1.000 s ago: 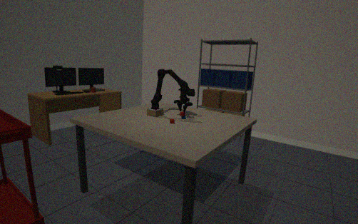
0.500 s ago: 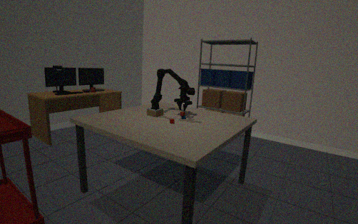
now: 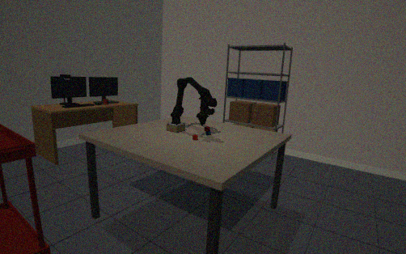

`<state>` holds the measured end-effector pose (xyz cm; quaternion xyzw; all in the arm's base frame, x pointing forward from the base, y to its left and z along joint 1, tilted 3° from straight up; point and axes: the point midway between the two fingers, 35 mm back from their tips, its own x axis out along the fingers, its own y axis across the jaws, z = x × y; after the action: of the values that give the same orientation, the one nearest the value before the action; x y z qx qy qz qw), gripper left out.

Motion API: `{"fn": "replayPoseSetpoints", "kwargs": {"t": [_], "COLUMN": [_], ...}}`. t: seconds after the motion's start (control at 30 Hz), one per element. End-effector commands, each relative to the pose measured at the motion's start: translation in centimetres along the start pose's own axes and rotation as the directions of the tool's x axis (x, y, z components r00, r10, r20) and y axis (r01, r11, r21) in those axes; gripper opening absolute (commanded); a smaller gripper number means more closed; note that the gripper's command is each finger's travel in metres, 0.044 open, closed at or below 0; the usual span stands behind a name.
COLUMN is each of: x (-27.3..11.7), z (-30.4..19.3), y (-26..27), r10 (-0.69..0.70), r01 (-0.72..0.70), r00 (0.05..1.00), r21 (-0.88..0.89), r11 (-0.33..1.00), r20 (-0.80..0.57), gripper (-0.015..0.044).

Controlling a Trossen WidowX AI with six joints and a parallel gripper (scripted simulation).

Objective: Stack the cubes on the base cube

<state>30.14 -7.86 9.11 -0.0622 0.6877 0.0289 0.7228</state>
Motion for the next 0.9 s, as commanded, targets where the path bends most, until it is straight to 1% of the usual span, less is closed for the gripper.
{"fn": "replayPoseSetpoints", "kwargs": {"t": [0.0, 0.07, 0.17, 0.33, 0.4, 0.57, 0.63, 0.77, 0.87], "x": [-0.7, -1.0, -1.5, -2.3, -2.4, -2.2, -0.8, 3.2, 3.9], "z": [-0.3, -0.8, -1.5, -3.0, -3.3, -3.3, -3.2, -3.2, -3.3], "y": [-2.2, -3.5, -5.5, -8.5, -8.9, -8.9, -9.0, -9.0, -8.9], "r10": [-0.001, -0.003, -0.006, -0.011, -0.012, -0.012, -0.012, -0.012, -0.012], "r01": [-0.001, 0.0, 0.001, 0.002, 0.002, 0.002, 0.002, 0.002, 0.002], "r00": [1.0, 1.0, 1.0, 1.0, 1.0, 1.0, 1.0, 1.0, 1.0], "r21": [0.256, 0.4, 0.598, 0.847, 0.873, 0.873, 0.873, 0.873, 0.873], "r11": [0.967, 0.916, 0.801, 0.531, 0.488, 0.488, 0.488, 0.488, 0.488], "r20": [0.006, 0.006, 0.006, 0.005, 0.005, 0.005, 0.005, 0.005, 0.005], "gripper": [0.0265, 0.0265, 0.0265, 0.0265, 0.0265, 0.0265, 0.0265, 0.0265, 0.0265]}}
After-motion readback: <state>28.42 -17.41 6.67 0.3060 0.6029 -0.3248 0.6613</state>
